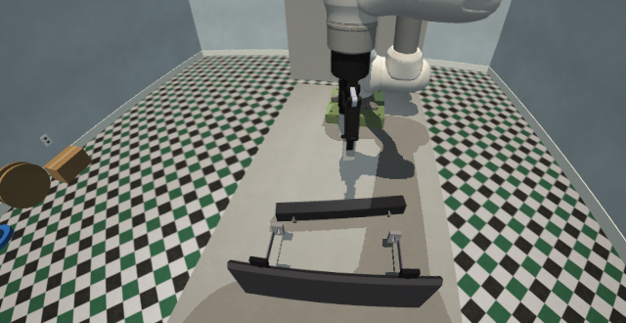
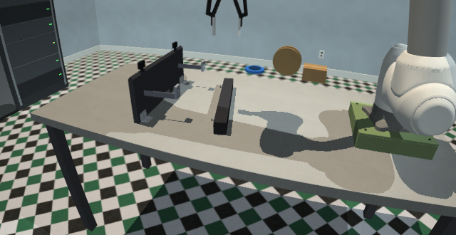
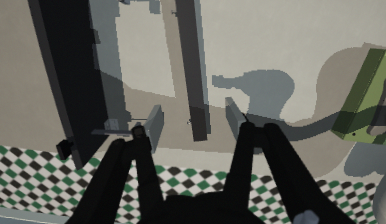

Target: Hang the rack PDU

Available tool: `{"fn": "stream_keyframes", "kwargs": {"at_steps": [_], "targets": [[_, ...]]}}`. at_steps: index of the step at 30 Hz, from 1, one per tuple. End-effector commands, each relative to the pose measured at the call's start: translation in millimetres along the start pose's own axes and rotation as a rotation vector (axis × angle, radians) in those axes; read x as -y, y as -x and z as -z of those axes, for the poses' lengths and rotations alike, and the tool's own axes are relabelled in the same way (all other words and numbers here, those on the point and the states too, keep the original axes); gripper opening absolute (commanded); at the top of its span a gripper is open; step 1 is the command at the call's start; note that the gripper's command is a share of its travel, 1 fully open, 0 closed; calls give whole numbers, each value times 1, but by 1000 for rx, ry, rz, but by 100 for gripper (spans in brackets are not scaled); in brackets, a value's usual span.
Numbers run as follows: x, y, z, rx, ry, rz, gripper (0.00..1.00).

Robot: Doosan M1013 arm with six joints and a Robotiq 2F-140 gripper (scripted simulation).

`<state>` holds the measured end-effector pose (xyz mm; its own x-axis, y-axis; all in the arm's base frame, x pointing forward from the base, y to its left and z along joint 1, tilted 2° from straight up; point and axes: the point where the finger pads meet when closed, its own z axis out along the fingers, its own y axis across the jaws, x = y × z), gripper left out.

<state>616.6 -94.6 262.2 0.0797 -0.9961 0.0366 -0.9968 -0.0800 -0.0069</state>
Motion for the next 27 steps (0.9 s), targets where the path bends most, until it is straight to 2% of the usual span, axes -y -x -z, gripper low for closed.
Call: {"fn": "stream_keyframes", "kwargs": {"at_steps": [1,17,22,27], "targets": [[0,0,0,0,0,0,55],[0,0,-3,1,0,0,55],[0,0,-14,1,0,0,55],[0,0,-33,1,0,0,55]]}}
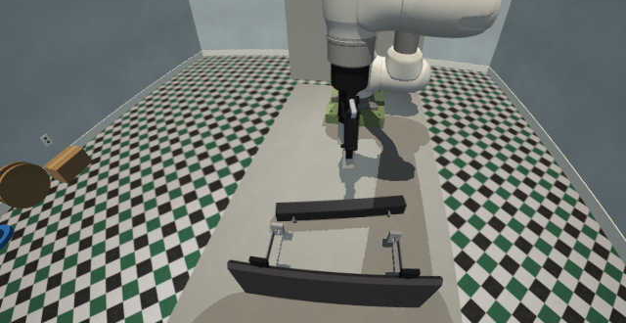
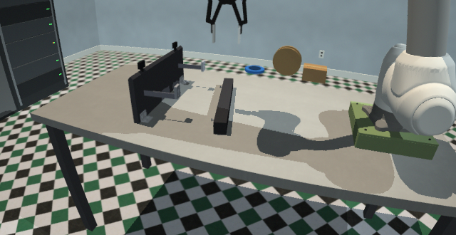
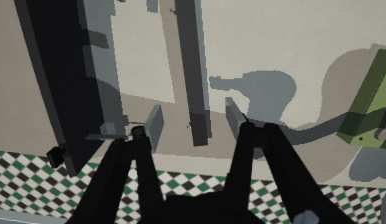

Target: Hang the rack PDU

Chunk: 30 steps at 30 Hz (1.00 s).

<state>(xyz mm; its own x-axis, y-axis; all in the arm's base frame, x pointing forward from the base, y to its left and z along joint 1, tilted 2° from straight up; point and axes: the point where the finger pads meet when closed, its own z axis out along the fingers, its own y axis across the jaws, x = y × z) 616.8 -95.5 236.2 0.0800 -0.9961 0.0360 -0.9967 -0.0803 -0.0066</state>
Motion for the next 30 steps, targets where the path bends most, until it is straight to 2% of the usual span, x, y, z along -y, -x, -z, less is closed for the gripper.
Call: {"fn": "stream_keyframes", "kwargs": {"at_steps": [1,3,5,20,22,30], "targets": [[0,0,-12,0,0,0,55],[0,0,-22,0,0,0,55],[0,0,-22,0,0,0,55],[0,0,-110,0,0,0,55],[0,0,-110,0,0,0,55],[0,0,-141,0,0,0,55]]}}
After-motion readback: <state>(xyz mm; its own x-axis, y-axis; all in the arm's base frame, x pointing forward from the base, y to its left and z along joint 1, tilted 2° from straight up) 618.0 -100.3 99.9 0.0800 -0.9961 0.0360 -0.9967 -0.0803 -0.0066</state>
